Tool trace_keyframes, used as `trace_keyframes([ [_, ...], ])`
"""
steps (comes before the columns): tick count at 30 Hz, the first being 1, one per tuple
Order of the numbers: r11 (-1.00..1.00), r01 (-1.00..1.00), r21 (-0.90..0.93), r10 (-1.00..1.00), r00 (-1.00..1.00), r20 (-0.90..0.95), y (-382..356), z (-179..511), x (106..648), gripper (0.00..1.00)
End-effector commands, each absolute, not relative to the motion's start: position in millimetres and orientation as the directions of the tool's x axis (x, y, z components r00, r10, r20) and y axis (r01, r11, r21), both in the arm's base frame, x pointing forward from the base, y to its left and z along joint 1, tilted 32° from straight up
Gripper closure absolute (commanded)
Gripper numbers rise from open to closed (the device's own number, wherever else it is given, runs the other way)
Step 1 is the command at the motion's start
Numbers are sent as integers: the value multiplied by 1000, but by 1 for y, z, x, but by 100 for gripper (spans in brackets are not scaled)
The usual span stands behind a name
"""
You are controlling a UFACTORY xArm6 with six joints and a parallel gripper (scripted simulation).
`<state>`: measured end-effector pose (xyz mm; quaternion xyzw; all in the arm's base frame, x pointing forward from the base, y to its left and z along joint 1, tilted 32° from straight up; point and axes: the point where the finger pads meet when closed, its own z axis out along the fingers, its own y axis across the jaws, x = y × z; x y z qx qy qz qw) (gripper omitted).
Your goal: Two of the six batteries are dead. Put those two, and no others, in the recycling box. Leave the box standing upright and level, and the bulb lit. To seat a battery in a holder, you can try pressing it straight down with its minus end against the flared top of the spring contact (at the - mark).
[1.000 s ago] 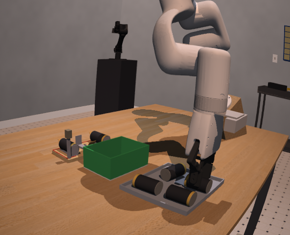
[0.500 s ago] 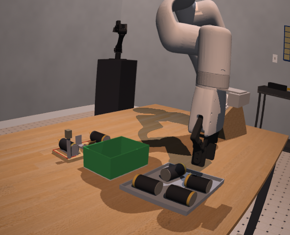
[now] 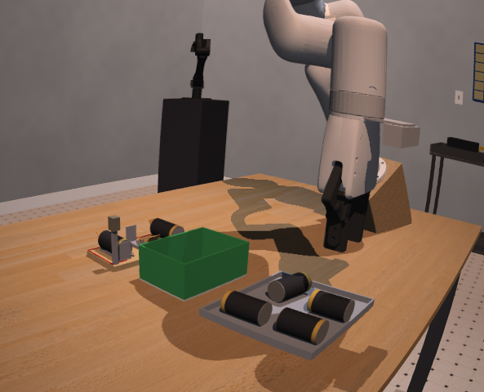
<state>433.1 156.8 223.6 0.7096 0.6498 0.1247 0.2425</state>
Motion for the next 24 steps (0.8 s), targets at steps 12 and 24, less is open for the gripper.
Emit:
trace_keyframes([
  [12,-38,861,508,982,126,-139,126,269,444,49],
  [24,-38,861,508,982,126,-139,71,302,480,49],
])
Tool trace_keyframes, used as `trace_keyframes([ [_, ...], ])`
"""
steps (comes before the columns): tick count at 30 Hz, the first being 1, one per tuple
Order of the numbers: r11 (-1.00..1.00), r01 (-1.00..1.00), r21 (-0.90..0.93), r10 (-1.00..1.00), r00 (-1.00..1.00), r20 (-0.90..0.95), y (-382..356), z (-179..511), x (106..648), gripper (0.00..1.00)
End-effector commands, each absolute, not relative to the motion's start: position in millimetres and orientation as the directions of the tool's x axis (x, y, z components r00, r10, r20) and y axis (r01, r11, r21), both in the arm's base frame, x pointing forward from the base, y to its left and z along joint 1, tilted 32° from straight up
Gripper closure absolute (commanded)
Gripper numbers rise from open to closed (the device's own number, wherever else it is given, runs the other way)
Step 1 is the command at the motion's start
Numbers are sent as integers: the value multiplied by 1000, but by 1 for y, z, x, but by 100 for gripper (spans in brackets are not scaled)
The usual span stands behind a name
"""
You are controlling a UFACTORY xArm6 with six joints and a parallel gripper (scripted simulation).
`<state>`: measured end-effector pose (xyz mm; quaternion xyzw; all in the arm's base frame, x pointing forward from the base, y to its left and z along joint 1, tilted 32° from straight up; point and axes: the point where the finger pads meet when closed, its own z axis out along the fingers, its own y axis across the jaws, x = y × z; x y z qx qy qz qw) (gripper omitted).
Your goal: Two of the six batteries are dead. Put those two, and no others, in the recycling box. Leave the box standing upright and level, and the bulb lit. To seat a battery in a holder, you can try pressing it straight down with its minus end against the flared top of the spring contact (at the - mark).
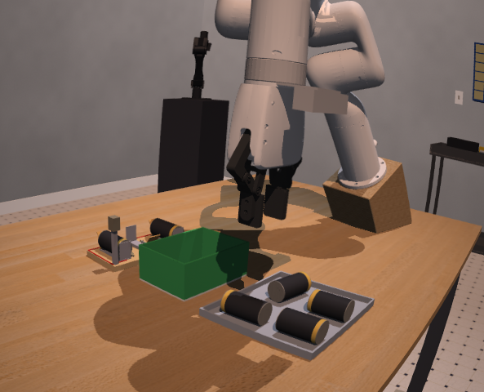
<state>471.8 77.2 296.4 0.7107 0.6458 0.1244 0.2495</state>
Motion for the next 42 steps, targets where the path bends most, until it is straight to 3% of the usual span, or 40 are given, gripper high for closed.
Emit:
trace_keyframes([
  [1,-38,861,508,982,126,-139,71,302,480,49],
  [23,4,865,501,983,88,-161,71,301,480,49],
  [32,4,865,501,983,88,-161,57,239,517,49],
  [42,4,865,501,983,88,-161,57,235,519,49],
])
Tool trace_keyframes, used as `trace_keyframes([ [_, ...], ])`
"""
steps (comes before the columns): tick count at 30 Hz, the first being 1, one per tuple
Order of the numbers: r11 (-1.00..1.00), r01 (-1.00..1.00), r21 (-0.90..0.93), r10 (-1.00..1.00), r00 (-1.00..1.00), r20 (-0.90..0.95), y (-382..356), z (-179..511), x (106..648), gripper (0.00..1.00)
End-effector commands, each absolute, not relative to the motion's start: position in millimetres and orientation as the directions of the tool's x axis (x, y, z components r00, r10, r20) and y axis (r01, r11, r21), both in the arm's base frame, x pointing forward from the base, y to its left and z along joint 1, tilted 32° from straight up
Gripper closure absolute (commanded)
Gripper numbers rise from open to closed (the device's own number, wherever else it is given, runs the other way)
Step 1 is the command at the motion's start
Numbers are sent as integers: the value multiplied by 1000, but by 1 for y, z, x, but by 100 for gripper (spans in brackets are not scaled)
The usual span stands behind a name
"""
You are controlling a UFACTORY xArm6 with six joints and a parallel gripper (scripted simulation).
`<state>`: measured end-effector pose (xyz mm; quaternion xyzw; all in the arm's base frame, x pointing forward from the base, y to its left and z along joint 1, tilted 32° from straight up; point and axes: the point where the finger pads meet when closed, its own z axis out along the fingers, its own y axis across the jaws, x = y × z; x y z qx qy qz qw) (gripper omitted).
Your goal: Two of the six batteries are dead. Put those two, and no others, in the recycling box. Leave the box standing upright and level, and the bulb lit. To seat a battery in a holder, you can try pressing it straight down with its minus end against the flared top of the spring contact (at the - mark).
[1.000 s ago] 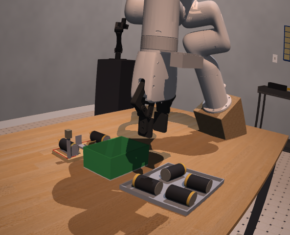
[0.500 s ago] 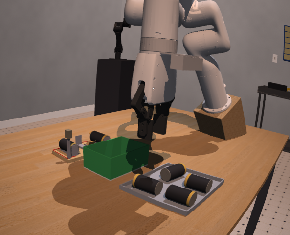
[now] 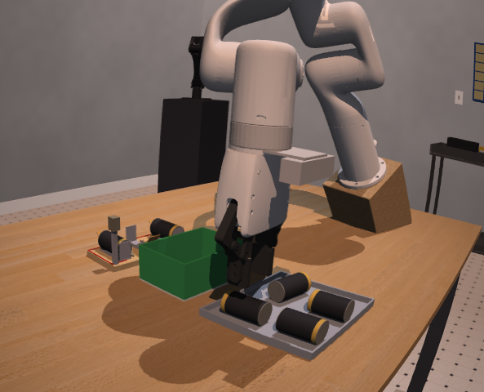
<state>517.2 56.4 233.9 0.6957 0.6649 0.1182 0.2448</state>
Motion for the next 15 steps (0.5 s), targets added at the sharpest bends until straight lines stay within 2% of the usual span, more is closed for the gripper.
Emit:
trace_keyframes([
  [1,4,865,501,983,88,-161,57,235,519,49],
  [15,4,865,501,983,88,-161,57,236,520,49],
])
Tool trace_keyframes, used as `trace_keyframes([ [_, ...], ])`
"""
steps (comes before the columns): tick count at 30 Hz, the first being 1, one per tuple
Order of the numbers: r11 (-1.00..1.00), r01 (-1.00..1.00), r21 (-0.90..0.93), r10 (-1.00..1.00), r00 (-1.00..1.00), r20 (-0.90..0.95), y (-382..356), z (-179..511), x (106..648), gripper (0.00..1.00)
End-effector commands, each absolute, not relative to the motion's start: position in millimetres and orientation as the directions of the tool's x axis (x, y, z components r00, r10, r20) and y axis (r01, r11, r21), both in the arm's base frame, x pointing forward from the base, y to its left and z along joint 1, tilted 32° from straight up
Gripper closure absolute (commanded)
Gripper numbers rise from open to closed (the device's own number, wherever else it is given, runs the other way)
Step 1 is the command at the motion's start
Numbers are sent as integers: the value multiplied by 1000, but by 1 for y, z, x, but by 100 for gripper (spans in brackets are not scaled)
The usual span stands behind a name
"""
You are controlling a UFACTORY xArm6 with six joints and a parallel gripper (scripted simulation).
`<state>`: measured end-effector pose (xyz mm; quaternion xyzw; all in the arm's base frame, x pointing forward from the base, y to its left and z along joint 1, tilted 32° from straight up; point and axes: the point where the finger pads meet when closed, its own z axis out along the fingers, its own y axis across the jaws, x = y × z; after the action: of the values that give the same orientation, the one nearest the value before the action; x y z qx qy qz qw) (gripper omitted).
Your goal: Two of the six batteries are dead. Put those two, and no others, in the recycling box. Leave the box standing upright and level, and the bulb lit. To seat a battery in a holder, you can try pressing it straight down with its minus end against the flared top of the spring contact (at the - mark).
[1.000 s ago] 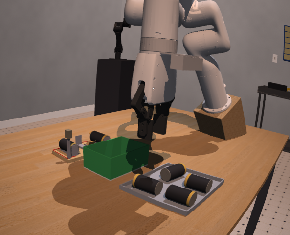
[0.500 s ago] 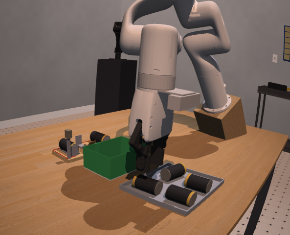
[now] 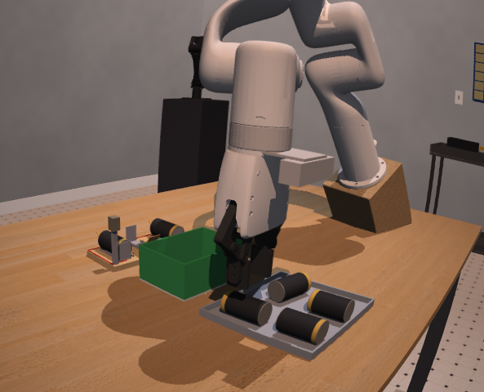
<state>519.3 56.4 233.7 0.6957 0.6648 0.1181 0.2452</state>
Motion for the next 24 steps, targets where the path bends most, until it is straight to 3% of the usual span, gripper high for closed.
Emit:
trace_keyframes([
  [1,4,865,501,983,88,-161,57,236,520,49],
  [24,4,865,501,983,88,-161,50,206,537,49],
])
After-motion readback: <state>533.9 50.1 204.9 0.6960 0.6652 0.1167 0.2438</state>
